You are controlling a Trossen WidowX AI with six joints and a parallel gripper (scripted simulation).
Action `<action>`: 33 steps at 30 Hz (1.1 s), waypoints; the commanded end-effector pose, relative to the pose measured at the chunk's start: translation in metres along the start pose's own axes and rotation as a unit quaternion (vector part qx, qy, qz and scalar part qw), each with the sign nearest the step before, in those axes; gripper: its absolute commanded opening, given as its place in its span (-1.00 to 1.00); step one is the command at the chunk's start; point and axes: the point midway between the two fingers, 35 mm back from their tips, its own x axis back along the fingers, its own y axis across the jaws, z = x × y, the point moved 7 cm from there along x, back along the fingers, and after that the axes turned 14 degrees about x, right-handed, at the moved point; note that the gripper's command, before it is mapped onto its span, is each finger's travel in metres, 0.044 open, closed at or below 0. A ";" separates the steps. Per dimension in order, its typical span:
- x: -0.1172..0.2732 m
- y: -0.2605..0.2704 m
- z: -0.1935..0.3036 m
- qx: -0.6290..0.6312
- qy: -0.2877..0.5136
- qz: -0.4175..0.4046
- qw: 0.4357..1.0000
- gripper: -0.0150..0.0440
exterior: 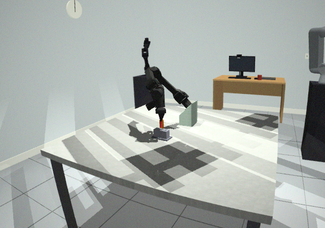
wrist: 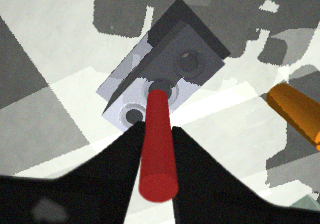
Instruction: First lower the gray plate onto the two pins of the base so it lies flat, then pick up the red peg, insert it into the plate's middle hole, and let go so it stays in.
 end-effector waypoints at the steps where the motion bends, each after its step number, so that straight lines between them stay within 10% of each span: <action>1: -0.001 0.000 0.000 0.004 -0.001 0.003 1.000 -0.49; 33: -0.001 -0.002 0.003 0.004 -0.001 0.003 1.000 -0.49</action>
